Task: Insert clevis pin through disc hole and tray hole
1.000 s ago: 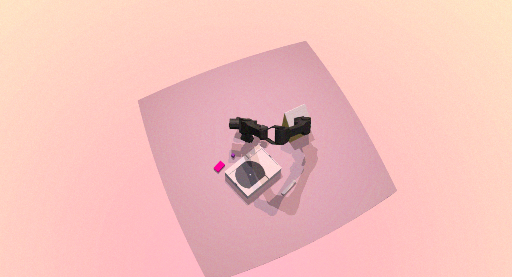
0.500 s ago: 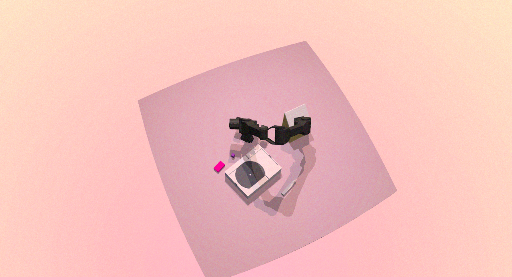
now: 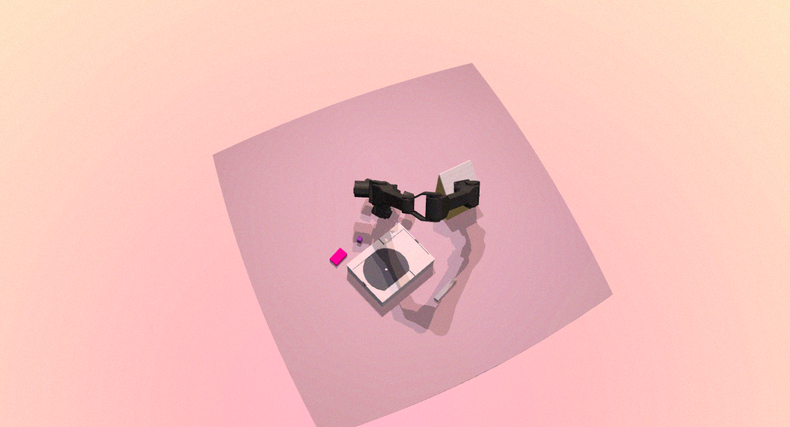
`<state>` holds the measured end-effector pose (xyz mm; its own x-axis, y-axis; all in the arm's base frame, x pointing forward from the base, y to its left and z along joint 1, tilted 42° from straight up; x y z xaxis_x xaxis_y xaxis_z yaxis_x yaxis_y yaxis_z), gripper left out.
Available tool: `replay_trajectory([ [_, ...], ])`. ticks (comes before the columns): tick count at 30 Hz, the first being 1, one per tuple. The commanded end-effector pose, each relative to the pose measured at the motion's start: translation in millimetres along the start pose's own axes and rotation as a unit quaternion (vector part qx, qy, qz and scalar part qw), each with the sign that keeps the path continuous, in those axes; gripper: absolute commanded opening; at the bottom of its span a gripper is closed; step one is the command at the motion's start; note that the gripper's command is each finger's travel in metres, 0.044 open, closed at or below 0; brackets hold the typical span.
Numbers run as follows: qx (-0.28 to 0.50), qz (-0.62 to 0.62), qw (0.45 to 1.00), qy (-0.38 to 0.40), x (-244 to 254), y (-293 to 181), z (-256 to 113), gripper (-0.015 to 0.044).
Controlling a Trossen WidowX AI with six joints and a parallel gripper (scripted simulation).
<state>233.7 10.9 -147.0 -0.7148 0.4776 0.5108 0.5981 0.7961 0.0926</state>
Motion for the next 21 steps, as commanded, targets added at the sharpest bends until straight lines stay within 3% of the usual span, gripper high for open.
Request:
replay_trajectory([
  [1, 0.0, -0.004, 1.0, -0.005, -2.4, -5.1, -16.0, 0.0],
  [15, 0.001, -0.003, 1.0, -0.005, -4.4, -19.8, -53.9, 0.0],
  [21, -0.003, 0.01, 1.0, -0.005, -3.8, -16.7, -51.5, 0.0],
])
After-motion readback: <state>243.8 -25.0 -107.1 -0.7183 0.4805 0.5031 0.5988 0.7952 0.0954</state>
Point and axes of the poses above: the point midway between the two fingers, 35 mm back from their tips, its own z axis out along the fingers, its own x axis across the jaws, y = z × x, the point moved 1 cm from there along -z, back along the fingers, and after that the axes turned 7 degrees about z, right-handed, at the moved point
